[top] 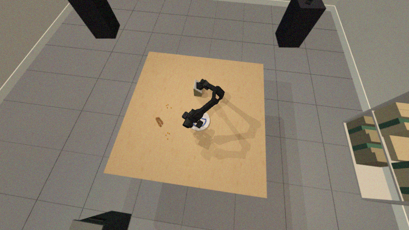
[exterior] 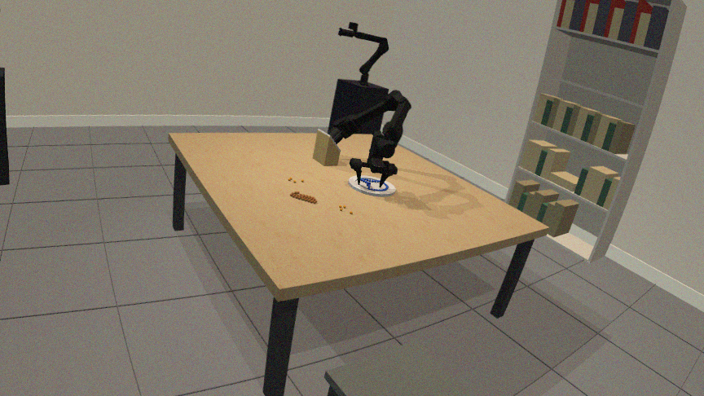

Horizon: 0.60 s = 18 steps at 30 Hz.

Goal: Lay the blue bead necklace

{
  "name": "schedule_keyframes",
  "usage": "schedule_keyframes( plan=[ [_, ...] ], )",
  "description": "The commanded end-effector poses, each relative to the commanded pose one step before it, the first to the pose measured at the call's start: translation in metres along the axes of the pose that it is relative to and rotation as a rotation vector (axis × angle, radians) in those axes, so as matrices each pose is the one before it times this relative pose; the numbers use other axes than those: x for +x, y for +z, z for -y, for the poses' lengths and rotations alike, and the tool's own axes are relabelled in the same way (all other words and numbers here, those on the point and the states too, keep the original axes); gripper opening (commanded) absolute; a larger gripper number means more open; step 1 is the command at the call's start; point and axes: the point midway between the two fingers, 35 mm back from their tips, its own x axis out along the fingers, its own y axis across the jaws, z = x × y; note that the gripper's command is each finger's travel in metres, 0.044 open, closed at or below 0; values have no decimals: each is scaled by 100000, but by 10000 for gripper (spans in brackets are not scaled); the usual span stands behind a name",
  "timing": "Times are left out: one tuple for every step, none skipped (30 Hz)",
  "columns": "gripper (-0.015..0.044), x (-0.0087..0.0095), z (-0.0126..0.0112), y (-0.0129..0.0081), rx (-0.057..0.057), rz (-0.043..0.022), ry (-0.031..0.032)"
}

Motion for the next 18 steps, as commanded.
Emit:
schedule_keyframes(
  plan=[
    [309, -2027, -89, -494, 13358, 900, -53],
    [282, -510, -2, -206, 3941, -7, -12],
    [256, -304, 5, -128, 2364, -7, -5],
    [230, -101, 3, -43, 788, -3, -1],
    [204, 0, 0, 0, 0, 0, 0],
    [177, 0, 0, 0, 0, 0, 0],
    [151, 0, 0, 0, 0, 0, 0],
    [125, 0, 0, 0, 0, 0, 0],
    [120, 0, 0, 0, 0, 0, 0],
    [120, 129, -1, 2, 0, -1, 3],
    [120, 277, -3, 3, 0, -3, 8],
    [120, 315, -3, 0, -1, -7, 11],
    [120, 387, -2, -5, -1, -12, 18],
    [120, 363, -1, -9, -1, -16, 20],
    [120, 134, 0, -5, -1, -7, 8],
    [120, -884, -93, 232, -912, 754, 201],
    [120, 28, 0, -1, 8, -6, -2],
    [120, 53, 1, -2, 15, -11, -3]
  ],
)
